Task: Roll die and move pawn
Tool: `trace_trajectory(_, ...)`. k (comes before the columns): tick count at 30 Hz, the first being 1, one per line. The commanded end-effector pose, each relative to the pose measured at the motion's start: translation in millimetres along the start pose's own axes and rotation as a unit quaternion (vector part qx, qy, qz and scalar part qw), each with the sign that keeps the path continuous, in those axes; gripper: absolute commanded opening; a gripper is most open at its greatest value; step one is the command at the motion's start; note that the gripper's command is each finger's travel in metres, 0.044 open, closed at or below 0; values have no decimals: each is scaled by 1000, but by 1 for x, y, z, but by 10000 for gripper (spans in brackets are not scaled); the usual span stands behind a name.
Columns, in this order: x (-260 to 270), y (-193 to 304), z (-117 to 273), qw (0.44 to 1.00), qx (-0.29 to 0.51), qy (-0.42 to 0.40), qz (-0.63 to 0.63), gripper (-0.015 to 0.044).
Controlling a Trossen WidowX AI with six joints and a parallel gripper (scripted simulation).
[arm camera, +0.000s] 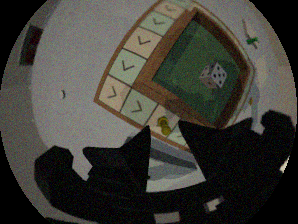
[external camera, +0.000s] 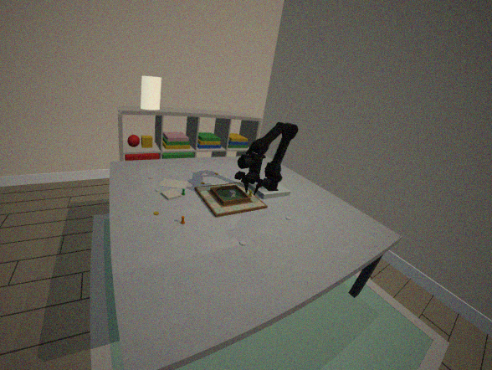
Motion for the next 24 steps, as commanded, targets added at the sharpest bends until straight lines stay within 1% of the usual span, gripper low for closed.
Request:
trace_trajectory(1, -1, -2, 17, 1000, 0, 1, 1, 315)
trace_trajectory(3, -1, -2, 41, 1000, 2, 1, 2, 368)
trace_trajectory(6, 0, -1, 49, 1000, 2, 0, 3, 440)
trace_trajectory(8, 0, -1, 49, 1000, 2, 0, 3, 440)
trace_trajectory(10, -3, -1, 56, 1000, 2, 1, -30, 440)
trace_trajectory(12, -10, 0, 78, 992, 2, 1, -123, 440)
trace_trajectory(15, -19, 6, 113, 961, 2, 2, -275, 440)
trace_trajectory(17, -22, 10, 128, 941, 2, 2, -338, 440)
trace_trajectory(22, -22, 10, 130, 938, 2, 2, -346, 440)
trace_trajectory(23, -21, 7, 122, 953, -2, 3, -304, 440)
trace_trajectory(24, -21, 7, 122, 953, -2, 3, -304, 440)
Point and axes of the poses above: the point midway between the two fingers, 35 mm back from their tips, its own z axis back along the fingers, its own x axis across the jaws, y = z × x, the point moved 6 cm from there along z, back along the fingers, and after that the axes turned 4 degrees about z, right-handed, at the moved point
